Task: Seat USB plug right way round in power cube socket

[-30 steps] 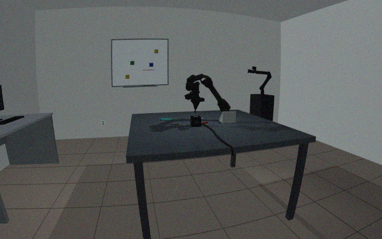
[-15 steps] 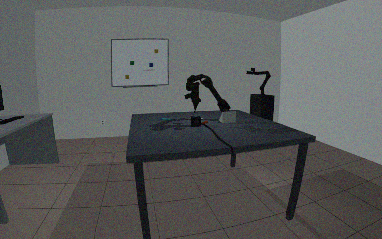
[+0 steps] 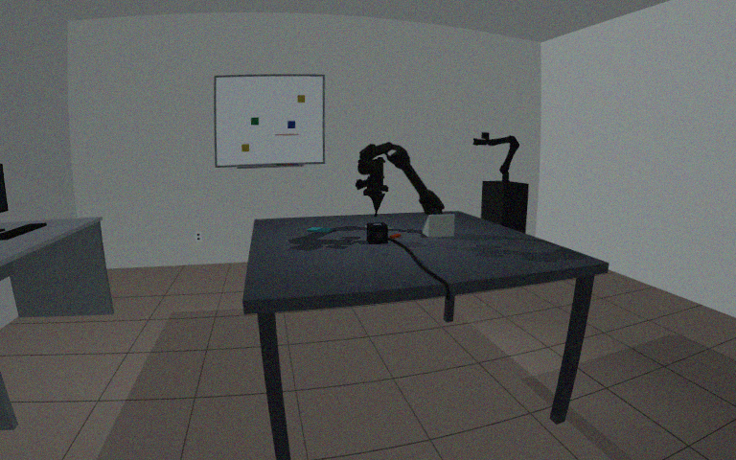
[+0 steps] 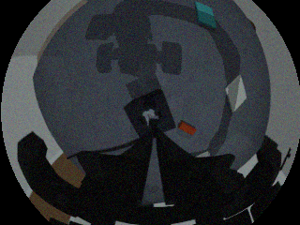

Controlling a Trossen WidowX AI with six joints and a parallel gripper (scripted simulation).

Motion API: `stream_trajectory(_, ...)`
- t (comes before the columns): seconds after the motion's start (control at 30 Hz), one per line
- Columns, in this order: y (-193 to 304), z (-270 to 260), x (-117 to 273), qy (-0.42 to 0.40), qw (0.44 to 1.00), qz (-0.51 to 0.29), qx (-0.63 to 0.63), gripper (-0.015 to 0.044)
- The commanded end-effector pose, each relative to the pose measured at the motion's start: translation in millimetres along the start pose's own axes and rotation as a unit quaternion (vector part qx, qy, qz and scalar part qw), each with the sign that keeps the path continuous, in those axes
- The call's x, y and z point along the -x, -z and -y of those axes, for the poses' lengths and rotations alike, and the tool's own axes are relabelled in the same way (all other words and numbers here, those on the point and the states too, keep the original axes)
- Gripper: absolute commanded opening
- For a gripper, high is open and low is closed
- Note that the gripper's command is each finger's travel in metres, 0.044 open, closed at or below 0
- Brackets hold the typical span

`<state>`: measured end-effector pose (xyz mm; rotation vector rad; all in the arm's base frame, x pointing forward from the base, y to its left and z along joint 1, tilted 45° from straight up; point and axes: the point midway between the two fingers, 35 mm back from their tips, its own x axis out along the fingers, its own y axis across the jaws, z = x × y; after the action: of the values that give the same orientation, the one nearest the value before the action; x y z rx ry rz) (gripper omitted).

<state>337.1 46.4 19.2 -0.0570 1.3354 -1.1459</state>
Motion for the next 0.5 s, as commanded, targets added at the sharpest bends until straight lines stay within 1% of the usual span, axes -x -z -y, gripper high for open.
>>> stream_trajectory(0.0, 0.0, -0.1, 0.0, 0.000, 0.999, 0.000, -0.044, 0.0000)
stream_trajectory(0.47, 0.0, -0.1, 0.0, 0.000, 0.974, 0.000, -0.225, 0.0000)
